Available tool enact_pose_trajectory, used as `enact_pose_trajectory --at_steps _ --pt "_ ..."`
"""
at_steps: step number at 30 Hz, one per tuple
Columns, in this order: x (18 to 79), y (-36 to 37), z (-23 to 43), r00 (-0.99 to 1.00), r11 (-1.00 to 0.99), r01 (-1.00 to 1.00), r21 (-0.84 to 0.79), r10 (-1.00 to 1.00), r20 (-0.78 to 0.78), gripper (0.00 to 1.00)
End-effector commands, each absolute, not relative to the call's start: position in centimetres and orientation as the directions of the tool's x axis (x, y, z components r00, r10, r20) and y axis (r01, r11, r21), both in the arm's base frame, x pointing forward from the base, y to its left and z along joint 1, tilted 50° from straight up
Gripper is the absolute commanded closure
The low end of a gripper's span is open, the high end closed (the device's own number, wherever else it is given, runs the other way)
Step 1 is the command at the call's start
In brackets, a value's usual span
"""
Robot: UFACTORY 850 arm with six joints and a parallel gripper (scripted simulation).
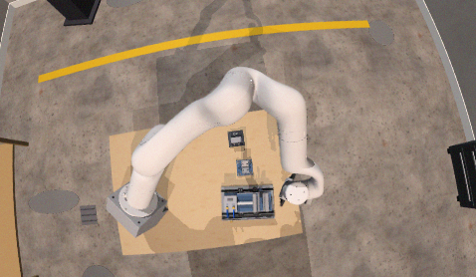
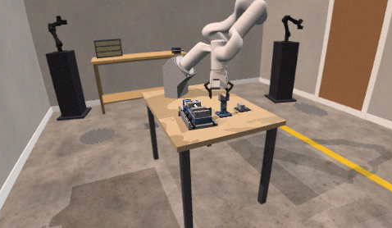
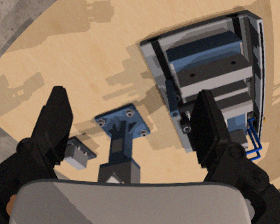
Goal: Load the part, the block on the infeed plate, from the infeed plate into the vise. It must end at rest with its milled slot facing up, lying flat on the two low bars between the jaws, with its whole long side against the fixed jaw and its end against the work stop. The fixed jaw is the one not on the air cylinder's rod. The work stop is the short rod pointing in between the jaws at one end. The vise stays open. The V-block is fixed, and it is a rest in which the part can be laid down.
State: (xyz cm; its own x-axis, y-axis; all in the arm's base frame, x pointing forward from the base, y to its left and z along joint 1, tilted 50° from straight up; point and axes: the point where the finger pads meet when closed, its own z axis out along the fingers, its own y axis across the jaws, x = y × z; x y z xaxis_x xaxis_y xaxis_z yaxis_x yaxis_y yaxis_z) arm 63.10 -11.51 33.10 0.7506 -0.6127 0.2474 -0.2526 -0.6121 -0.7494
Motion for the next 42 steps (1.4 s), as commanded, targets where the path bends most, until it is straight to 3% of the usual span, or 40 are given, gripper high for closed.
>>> enact_pose_trajectory --at_steps 1,22,42 --pt "63.1 -11.6 33.2 0.75 -0.612 -0.252 -0.749 -0.613 0.249 0.0" --pt "62.8 -10.7 33.6 0.746 -0.598 -0.271 -0.754 -0.626 0.228 0.0" --pt "53.0 4.0 39.5 0.564 -0.279 -0.604 -0.747 -0.812 -0.153 0.0"
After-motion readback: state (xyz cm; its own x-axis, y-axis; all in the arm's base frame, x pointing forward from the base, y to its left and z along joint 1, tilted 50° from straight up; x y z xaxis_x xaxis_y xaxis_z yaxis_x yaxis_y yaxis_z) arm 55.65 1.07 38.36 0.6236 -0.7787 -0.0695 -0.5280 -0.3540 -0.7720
